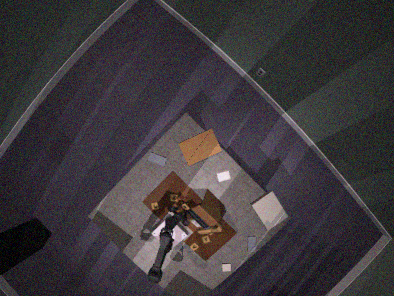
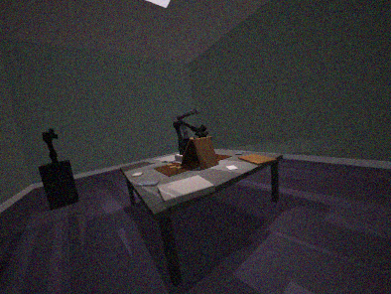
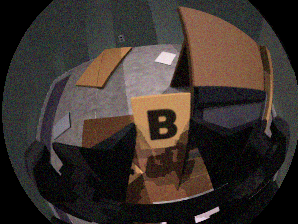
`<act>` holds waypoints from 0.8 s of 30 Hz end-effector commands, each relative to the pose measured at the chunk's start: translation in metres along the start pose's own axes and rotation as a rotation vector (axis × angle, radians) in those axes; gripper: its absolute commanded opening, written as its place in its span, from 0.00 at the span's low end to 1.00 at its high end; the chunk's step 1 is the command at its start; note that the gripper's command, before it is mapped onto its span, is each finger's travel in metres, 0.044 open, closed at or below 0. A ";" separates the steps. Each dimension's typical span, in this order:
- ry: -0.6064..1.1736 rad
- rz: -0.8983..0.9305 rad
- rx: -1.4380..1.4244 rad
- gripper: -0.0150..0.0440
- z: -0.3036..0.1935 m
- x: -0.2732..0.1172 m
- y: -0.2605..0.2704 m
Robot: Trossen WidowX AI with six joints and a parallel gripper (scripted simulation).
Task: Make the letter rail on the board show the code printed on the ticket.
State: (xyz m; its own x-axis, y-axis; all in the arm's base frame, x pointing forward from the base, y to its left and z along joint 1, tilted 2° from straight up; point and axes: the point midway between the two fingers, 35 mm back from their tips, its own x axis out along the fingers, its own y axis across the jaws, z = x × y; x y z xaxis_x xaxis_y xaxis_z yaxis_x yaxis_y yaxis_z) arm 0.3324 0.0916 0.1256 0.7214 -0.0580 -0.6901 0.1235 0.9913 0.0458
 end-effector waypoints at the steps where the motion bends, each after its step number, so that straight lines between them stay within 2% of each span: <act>1: -0.001 0.004 -0.004 0.25 0.000 0.000 -0.002; 24: -0.001 0.003 -0.005 0.25 0.001 0.000 -0.013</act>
State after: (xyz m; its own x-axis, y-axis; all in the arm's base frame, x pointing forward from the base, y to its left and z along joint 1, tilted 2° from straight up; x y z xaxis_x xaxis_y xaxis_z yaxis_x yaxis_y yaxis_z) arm 0.3311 0.0796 0.1252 0.7214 -0.0587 -0.6900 0.1236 0.9913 0.0449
